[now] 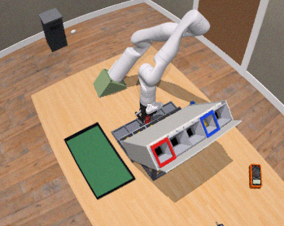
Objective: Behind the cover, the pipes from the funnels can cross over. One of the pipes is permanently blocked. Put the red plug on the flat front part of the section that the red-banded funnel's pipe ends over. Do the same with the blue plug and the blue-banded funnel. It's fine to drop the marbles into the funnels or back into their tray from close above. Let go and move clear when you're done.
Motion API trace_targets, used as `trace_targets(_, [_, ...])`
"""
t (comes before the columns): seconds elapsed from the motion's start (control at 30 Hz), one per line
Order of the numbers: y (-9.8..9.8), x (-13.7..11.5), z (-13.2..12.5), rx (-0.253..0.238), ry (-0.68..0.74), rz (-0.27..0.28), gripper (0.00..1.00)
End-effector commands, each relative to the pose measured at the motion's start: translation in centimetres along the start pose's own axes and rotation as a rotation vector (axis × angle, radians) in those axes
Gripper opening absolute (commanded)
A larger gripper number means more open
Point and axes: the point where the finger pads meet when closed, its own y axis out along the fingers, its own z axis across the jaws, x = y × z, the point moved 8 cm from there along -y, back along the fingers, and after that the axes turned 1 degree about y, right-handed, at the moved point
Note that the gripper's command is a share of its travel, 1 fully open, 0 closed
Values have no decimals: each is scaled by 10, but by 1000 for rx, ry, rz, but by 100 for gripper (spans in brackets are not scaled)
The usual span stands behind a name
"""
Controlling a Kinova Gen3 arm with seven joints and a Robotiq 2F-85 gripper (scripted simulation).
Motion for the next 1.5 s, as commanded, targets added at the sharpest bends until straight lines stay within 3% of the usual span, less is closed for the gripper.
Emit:
trace_targets(0.0, [-1,0,0,1,0,1,42])
trace_targets(0.43, [-1,0,0,1,0,1,42])
trace_targets(0.47, [-1,0,0,1,0,1,65])
trace_targets(1.47, [-1,0,0,1,0,1,65])
